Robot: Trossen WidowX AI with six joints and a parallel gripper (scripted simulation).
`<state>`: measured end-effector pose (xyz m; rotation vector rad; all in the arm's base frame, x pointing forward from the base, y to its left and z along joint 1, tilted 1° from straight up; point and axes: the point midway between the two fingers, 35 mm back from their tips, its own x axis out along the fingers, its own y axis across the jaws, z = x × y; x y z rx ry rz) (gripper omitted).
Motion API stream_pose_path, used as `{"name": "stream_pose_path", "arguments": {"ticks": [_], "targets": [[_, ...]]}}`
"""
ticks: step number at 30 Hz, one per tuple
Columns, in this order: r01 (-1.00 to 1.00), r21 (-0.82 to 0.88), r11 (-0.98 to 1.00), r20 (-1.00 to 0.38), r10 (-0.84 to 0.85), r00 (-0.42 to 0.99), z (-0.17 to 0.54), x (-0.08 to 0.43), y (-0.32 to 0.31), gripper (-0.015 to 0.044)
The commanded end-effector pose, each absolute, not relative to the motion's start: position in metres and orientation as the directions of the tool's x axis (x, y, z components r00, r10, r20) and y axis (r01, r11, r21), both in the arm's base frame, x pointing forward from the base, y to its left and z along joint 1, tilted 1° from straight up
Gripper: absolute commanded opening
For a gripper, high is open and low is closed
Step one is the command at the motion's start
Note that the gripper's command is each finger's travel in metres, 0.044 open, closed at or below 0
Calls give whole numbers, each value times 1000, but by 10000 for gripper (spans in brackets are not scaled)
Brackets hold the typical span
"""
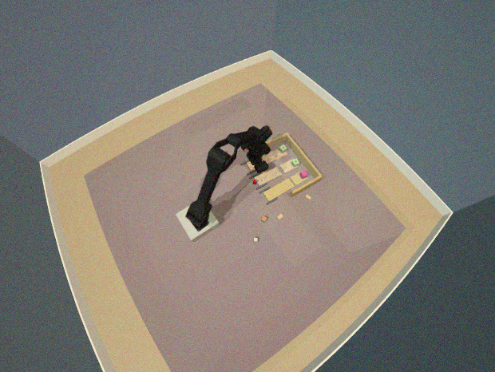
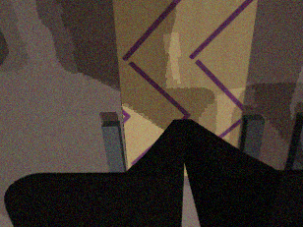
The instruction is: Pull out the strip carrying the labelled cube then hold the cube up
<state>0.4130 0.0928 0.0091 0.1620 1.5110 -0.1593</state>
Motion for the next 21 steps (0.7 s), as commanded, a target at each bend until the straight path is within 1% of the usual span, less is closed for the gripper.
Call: {"name": "stream_pose_path", "arguments": {"ticks": [1, 21], "targets": [[208, 9, 978, -999, -2, 50, 6, 412, 93, 0], [208, 9, 978, -999, -1, 49, 4, 408, 94, 0]]}}
